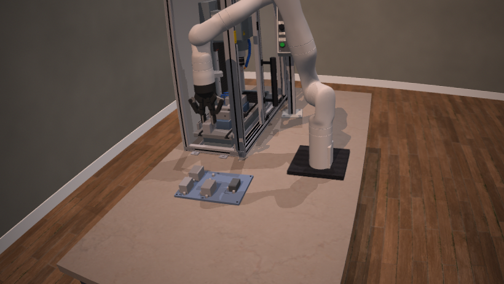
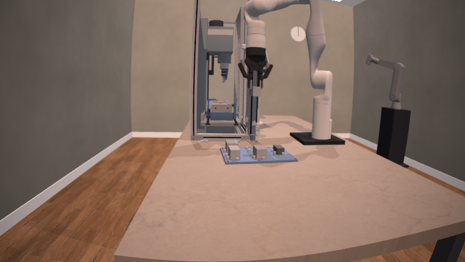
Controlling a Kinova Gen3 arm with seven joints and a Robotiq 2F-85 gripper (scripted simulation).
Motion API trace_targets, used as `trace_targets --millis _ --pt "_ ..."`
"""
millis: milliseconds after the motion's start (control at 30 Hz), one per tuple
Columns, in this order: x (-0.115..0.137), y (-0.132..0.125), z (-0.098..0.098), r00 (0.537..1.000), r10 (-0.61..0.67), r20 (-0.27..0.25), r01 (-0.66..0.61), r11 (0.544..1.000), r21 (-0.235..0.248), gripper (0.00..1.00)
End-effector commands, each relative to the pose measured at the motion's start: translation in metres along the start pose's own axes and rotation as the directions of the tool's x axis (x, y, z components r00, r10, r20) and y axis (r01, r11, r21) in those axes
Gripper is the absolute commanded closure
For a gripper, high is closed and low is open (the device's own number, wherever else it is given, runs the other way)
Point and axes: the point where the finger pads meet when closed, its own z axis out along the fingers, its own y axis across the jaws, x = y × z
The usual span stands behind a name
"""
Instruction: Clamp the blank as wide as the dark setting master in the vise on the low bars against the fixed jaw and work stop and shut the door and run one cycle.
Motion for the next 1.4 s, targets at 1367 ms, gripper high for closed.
trace_targets --millis 1367 --pt "-0.007 0.099 -0.002 1.0 0.0 0.0 0.0 1.0 0.0 0.9"
